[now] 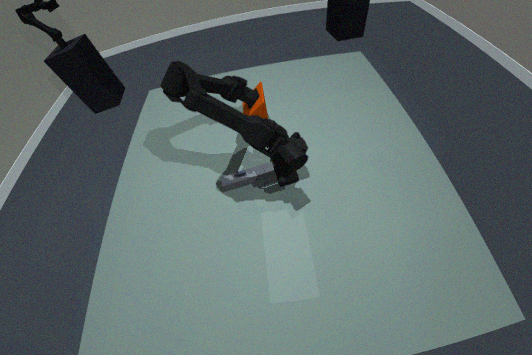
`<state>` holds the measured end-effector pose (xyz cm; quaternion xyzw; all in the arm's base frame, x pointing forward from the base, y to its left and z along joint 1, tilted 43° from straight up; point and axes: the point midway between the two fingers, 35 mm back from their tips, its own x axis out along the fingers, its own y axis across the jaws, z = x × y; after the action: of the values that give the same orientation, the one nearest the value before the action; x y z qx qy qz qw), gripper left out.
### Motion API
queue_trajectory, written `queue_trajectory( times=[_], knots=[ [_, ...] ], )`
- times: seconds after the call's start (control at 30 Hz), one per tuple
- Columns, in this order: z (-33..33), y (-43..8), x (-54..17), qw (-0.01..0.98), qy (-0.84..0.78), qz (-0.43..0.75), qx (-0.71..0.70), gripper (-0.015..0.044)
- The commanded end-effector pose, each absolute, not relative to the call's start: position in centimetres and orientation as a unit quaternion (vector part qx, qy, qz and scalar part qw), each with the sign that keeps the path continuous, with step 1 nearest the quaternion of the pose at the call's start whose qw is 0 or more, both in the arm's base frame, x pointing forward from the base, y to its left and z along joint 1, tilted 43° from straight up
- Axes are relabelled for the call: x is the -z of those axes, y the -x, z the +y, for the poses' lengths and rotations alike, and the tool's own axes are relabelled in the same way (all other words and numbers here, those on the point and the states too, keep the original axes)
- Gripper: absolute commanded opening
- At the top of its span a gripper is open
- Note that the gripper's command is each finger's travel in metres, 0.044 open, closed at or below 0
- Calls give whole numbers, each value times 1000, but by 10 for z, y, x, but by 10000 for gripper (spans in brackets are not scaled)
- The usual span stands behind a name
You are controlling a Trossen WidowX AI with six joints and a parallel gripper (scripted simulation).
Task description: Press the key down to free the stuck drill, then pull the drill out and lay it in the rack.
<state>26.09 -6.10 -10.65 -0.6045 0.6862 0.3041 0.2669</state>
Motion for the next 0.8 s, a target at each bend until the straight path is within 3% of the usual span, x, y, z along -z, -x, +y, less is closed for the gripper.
queue_trajectory(
  times=[0.0,0.77],
  knots=[
    [-59,-261,108,266,606,685,-304,0],
    [-37,-262,126,265,607,685,-305,0]
  ],
)
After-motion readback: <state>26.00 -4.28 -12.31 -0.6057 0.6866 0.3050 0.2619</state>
